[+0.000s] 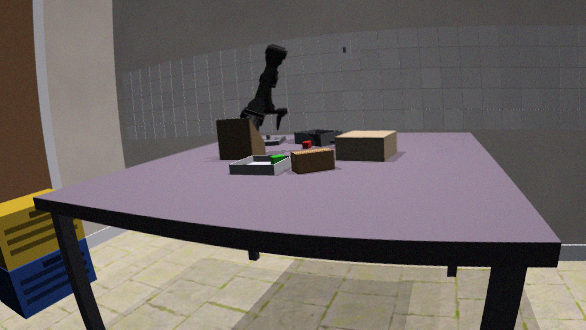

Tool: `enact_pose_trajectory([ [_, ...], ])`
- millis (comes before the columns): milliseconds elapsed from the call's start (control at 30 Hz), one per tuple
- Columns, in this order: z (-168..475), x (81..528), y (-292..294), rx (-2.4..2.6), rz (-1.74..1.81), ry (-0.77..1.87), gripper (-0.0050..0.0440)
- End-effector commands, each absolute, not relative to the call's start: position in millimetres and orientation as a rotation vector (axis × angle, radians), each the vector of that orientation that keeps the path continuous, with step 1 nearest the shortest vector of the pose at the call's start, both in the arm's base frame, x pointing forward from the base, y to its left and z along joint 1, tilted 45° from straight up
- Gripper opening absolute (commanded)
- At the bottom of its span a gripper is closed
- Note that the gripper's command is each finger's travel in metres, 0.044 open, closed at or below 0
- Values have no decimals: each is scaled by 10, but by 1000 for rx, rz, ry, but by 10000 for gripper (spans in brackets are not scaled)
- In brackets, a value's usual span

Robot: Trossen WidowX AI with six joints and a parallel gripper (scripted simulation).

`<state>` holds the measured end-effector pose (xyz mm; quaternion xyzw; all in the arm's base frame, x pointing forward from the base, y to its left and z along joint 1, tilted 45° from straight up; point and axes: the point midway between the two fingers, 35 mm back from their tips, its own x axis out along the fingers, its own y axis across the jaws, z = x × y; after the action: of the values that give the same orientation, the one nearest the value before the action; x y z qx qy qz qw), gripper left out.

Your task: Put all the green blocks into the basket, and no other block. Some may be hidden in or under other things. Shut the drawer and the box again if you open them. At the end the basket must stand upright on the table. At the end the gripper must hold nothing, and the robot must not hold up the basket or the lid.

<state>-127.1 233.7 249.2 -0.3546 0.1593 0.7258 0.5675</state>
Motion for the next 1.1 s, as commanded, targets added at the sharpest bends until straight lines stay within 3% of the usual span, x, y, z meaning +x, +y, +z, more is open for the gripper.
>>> enact_pose_trajectory([
  [0, 2378, -1272, 2397, -855, 1697, 378, 440],
  [833, 2241, -1290, 2533, -855, 1697, 378, 440],
  [867, 2241, -1290, 2533, -855, 1697, 378, 0],
  [1067, 2241, -1290, 2533, -855, 1697, 378, 0],
])
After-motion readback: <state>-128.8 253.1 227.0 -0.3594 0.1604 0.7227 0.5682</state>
